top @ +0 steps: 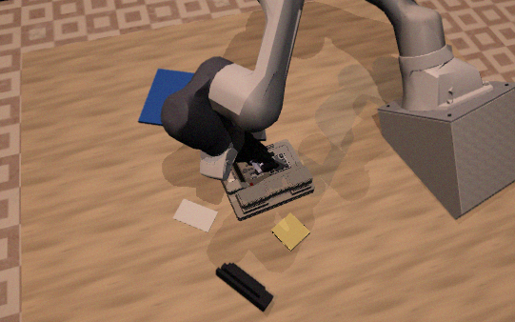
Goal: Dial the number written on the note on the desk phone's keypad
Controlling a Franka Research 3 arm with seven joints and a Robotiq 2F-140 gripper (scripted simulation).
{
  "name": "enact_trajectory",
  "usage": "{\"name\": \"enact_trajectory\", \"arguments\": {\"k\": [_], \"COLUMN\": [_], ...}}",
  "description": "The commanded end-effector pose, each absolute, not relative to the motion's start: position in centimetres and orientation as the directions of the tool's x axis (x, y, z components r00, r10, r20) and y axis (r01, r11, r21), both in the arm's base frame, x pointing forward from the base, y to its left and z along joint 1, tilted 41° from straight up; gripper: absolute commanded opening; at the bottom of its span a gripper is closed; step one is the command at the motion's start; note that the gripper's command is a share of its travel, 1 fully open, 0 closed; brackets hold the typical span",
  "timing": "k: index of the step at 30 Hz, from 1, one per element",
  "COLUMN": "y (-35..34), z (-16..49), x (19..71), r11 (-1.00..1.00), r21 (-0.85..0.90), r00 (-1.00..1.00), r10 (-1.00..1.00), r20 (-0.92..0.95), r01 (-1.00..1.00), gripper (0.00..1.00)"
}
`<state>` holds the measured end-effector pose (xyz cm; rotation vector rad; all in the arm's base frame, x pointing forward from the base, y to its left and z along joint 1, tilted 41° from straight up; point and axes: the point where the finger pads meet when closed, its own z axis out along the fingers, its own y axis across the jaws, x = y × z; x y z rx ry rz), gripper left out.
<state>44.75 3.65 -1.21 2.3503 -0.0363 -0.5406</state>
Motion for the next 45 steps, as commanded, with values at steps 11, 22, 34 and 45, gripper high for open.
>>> {"name": "enact_trajectory", "arguments": {"k": [11,22,34,45], "y": [4.4,3.7,2.4,2.1], "z": [-0.4,0.3,1.8,1.6], "x": [44.6,45.2,46.4,46.5], "r11": [-0.747,-0.747,-0.747,-0.747], "r21": [0.652,0.652,0.652,0.652], "r00": [0.912,0.912,0.912,0.912], "r10": [-0.166,-0.166,-0.166,-0.166], "r20": [-0.375,-0.375,-0.375,-0.375], "r01": [0.132,0.132,0.132,0.132], "gripper": [0.00,0.00,0.00,0.00]}}
